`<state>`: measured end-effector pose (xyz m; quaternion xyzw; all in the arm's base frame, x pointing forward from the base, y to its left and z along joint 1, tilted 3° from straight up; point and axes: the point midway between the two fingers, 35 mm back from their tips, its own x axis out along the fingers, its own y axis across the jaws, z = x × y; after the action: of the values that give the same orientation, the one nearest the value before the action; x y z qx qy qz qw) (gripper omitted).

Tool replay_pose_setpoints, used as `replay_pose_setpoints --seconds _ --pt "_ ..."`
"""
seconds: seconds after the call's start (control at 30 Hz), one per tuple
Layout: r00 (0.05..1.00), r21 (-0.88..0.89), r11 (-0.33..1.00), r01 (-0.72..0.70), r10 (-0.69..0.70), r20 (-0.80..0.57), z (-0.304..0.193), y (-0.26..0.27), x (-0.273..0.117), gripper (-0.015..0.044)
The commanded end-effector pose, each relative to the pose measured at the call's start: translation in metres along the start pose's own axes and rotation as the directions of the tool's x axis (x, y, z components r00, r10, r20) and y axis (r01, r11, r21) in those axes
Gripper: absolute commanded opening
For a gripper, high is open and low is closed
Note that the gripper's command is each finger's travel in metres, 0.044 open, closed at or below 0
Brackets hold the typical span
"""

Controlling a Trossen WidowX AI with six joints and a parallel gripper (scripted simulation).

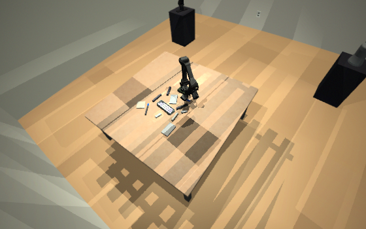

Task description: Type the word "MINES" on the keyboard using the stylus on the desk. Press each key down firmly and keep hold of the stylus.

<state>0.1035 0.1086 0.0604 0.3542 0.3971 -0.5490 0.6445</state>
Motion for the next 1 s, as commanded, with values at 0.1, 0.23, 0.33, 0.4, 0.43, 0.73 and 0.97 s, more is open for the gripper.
replay_pose_setpoints --seconds 0.1,0.23,0.33,0.4,0.43,0.73,0.97 --pt "1.0 0.003 1.0 0.001 -0.001 0.007 -0.002 0.0 0.005 0.015" --pt "1.0 0.003 1.0 0.001 -0.001 0.007 -0.003 0.0 0.008 0.015" --pt "1.0 0.003 1.0 0.001 -0.001 0.007 -0.004 -0.001 0.009 0.015" --pt "1.0 0.003 1.0 0.001 -0.001 0.007 -0.005 -0.001 0.01 0.015" --pt "1.0 0.003 1.0 0.001 -0.001 0.007 -0.005 -0.001 0.011 0.015" --pt "1.0 0.003 1.0 0.001 -0.001 0.007 -0.007 -0.001 0.016 0.015" --pt "1.0 0.003 1.0 0.001 -0.001 0.007 -0.01 -0.001 0.02 0.015"
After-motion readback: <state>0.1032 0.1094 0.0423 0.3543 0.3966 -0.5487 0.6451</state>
